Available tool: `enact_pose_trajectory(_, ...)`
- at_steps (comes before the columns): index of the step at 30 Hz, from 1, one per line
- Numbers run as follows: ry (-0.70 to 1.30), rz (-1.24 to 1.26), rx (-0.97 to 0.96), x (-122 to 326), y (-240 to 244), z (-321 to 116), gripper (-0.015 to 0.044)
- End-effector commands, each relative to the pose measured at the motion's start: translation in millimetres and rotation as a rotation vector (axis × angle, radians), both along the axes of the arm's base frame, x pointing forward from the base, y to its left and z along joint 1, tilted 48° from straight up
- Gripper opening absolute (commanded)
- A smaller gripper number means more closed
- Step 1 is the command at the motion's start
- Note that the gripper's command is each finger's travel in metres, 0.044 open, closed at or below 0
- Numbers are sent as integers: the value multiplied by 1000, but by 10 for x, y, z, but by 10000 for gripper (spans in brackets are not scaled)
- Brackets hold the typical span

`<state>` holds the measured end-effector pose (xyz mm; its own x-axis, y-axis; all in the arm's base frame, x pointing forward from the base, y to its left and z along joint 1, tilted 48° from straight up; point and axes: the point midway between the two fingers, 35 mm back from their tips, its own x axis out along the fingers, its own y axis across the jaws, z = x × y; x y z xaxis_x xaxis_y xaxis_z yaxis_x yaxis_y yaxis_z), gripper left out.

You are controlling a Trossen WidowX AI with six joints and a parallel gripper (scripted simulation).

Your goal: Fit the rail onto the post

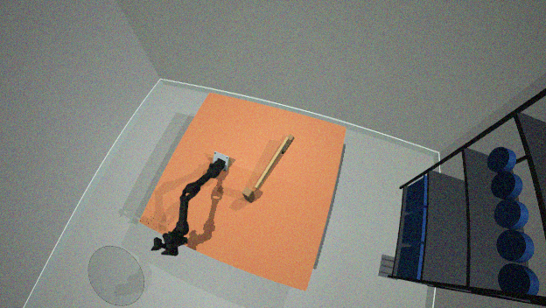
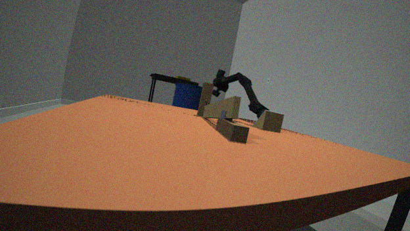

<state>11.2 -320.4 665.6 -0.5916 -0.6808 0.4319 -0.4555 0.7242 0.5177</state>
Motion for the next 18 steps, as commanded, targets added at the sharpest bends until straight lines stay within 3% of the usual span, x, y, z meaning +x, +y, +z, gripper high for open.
enact_pose_trajectory(1, 4, 1, 5, 11, -7, -6, 426)
enact_pose_trajectory(5, 103, 27, 121, 279, -167, -146, 440)
enact_pose_trajectory(18, 821, 198, 636, 1966, -531, -1158, 440)
